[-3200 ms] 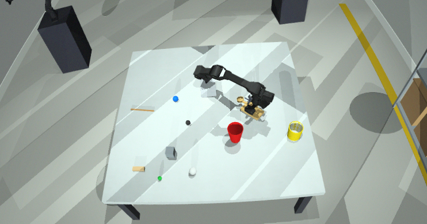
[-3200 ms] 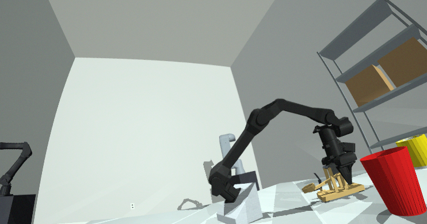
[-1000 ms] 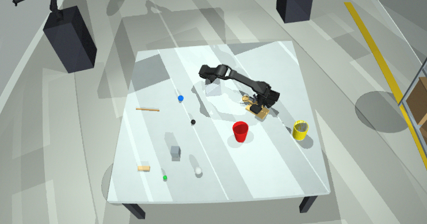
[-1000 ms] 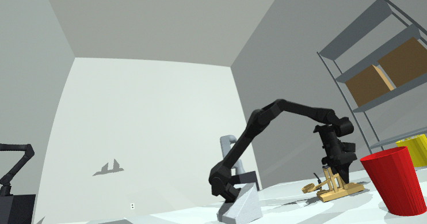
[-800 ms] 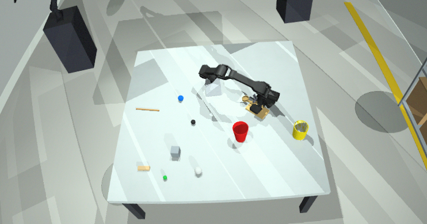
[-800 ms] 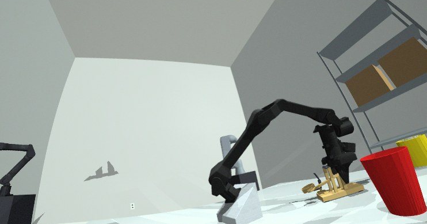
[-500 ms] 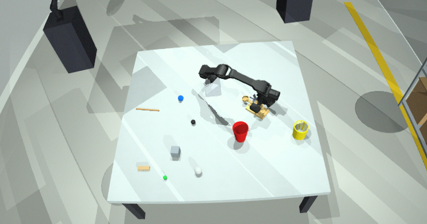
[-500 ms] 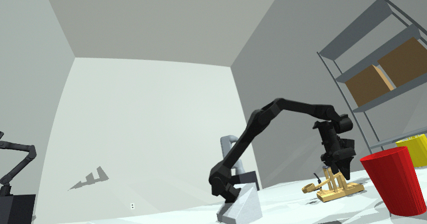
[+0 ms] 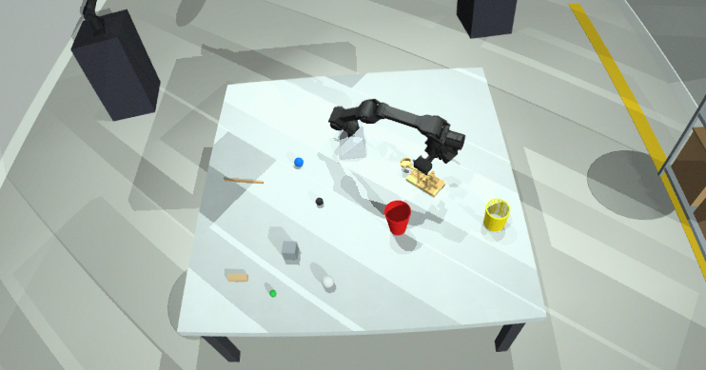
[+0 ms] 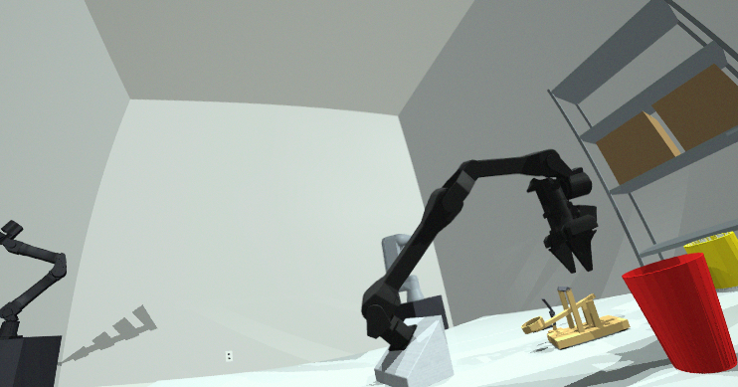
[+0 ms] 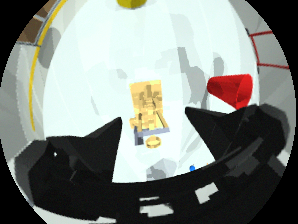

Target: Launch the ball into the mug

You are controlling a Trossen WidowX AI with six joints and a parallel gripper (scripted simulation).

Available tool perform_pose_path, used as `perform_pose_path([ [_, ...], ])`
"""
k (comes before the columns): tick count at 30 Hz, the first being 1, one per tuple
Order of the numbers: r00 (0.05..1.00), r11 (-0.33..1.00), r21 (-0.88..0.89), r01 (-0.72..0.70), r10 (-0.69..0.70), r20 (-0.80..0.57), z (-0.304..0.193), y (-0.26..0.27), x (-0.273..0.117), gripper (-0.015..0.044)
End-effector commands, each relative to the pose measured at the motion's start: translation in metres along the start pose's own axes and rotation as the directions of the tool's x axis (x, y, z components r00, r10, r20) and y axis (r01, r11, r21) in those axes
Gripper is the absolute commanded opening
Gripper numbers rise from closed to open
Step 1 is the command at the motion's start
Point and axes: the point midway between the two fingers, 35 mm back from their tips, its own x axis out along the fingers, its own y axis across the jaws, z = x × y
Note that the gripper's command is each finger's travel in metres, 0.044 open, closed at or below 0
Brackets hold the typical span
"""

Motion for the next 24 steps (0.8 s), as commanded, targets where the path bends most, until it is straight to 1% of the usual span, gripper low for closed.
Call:
perform_pose_path([
  [1, 1.0, 1.0, 0.0, -0.001, 0.001, -0.002, -0.003, 0.001, 0.003, 0.044],
  [5, 1.0, 1.0, 0.0, 0.0, 0.0, -0.002, -0.003, 0.001, 0.041, 0.044],
  [12, 1.0, 1.0, 0.0, 0.0, 0.0, -0.002, -0.003, 0.001, 0.045, 0.044],
  [24, 1.0, 1.0, 0.0, 0.0, 0.0, -0.002, -0.002, 0.001, 0.064, 0.044],
])
